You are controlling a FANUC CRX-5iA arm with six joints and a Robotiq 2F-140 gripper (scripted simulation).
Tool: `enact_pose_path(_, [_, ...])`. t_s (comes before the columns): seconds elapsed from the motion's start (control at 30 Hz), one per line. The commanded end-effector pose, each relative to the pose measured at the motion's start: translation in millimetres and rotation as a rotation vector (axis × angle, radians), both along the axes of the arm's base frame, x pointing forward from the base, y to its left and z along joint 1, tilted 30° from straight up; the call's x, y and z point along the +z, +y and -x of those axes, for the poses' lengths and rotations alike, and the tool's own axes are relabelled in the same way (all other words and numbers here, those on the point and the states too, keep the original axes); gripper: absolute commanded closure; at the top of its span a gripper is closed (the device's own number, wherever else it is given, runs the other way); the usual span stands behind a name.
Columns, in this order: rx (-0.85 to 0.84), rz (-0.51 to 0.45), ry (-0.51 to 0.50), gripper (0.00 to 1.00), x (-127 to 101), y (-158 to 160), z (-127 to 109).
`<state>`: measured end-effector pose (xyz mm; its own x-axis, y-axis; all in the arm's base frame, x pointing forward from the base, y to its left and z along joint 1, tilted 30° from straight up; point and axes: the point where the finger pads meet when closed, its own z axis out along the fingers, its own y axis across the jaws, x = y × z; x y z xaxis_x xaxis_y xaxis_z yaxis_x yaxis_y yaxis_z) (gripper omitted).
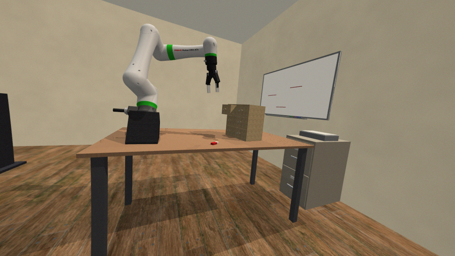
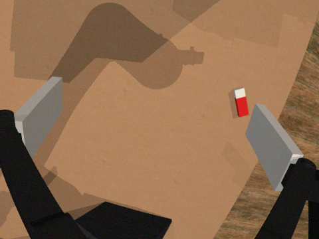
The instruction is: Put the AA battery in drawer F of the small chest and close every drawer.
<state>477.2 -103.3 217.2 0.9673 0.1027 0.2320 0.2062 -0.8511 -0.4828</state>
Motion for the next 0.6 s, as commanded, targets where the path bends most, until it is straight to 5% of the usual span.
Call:
enact_pose_path(0.0, [0.028, 0.005, 0.047, 0.0, 1.2, -0.1, -0.3])
enact_pose_path(0.57, [0.073, 0.025, 0.126, 0.0, 3.8, -1.6, -0.3])
